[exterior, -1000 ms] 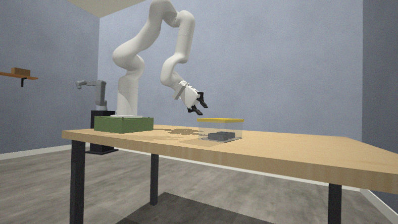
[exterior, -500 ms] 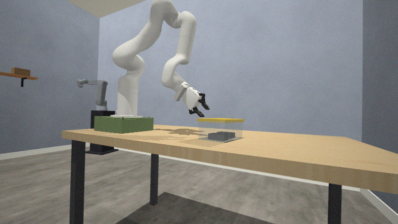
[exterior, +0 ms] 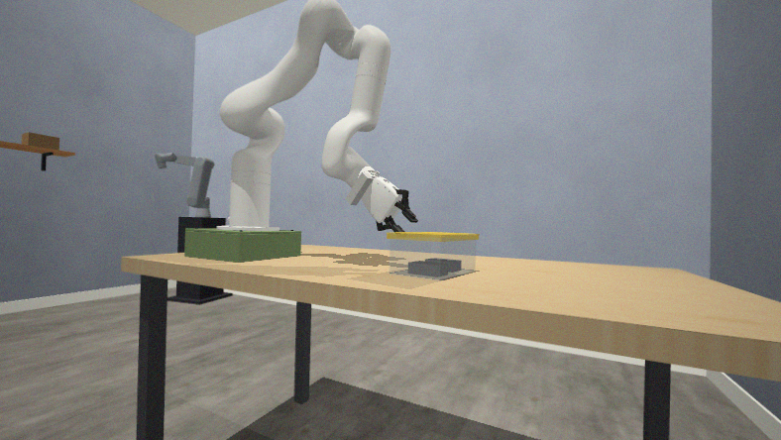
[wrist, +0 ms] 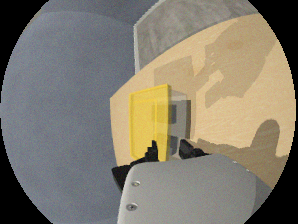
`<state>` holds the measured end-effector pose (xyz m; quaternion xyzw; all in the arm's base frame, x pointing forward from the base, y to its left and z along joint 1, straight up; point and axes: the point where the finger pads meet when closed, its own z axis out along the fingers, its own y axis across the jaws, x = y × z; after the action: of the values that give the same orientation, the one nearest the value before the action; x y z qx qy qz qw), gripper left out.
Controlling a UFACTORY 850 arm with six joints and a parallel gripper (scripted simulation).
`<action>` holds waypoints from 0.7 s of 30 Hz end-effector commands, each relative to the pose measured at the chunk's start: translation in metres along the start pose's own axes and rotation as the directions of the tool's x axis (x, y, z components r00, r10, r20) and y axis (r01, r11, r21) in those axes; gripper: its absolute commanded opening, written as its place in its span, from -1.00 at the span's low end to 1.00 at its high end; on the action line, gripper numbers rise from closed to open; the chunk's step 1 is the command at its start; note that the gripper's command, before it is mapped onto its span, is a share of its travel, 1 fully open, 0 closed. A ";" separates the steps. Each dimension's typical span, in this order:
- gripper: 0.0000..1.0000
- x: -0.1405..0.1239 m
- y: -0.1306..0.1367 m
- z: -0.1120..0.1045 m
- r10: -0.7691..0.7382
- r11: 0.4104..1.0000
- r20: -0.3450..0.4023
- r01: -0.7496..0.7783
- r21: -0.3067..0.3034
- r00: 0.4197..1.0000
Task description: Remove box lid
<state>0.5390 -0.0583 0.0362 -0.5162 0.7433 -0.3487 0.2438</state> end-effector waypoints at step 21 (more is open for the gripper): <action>-0.05 0.000 -0.001 0.027 0.000 1.000 0.000 0.000 0.002 1.000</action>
<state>0.5576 -0.0650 0.0199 -0.5162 0.7433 -0.3487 0.2439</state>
